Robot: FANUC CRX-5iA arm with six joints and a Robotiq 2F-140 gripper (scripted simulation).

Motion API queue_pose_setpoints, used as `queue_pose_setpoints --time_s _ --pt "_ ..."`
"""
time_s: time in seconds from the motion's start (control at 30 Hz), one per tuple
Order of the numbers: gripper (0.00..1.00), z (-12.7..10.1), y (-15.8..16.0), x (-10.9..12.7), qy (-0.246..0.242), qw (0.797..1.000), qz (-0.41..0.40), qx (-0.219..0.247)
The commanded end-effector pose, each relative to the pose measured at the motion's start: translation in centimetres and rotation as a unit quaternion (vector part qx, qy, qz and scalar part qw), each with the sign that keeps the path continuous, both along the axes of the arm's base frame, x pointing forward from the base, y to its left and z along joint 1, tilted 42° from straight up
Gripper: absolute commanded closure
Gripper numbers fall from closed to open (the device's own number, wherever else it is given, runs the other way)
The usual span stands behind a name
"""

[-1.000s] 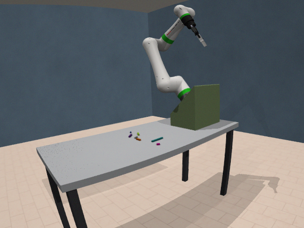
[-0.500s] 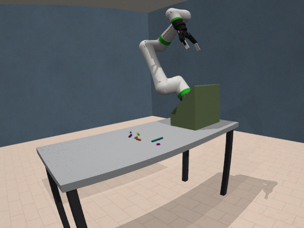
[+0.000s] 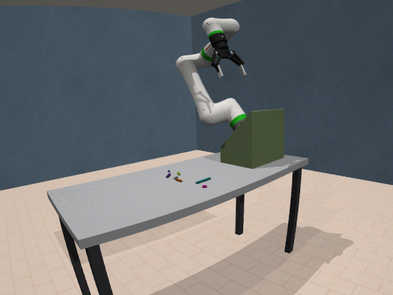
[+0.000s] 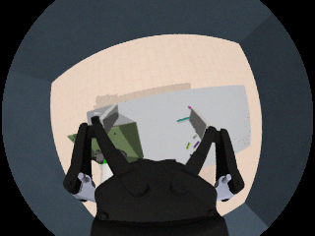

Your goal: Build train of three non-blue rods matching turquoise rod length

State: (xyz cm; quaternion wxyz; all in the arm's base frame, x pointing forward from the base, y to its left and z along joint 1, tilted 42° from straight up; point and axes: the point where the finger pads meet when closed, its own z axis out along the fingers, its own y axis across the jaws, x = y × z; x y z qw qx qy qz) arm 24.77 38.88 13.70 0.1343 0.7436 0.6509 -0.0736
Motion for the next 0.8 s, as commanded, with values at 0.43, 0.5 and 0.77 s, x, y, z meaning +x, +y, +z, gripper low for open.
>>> queue_pose_setpoints --time_s 0.43,0.5,0.77 --pt "0.0 -2.9 -10.6 11.3 -0.097 0.981 -0.166 -0.029" --pt "0.0 -3.2 -12.1 12.4 -0.108 0.976 -0.184 -0.032" --pt "0.0 -4.1 -16.7 15.3 -0.14 0.96 -0.237 -0.044"
